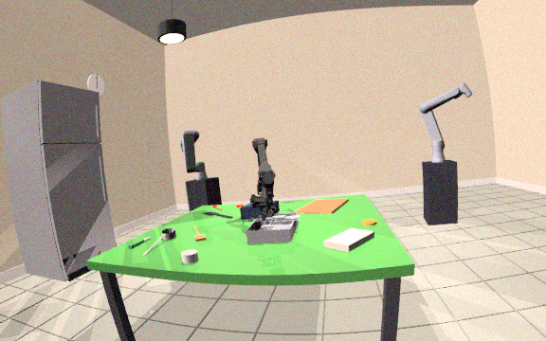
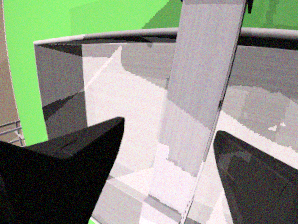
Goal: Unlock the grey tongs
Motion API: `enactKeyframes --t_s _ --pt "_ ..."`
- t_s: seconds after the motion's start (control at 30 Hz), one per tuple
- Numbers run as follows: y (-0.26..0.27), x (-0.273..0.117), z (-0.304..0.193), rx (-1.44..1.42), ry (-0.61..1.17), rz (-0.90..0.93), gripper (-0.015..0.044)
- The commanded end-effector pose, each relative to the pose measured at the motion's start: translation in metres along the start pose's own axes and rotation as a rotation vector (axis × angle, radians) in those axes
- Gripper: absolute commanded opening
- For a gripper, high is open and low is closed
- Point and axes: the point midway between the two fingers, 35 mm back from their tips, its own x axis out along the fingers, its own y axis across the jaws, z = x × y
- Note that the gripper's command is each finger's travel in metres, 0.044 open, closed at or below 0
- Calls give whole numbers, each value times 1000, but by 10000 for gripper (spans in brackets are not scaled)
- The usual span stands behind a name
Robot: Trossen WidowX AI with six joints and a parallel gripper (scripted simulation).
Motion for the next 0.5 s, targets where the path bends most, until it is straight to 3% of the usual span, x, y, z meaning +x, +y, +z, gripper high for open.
enactKeyframes --t_s 0.0,0.4,0.47 --pt "-2 9 0 -6 3 -7 260" --pt "-4 23 1 -6 3 -7 260" --pt "-3 19 1 0 -1 -2 208"
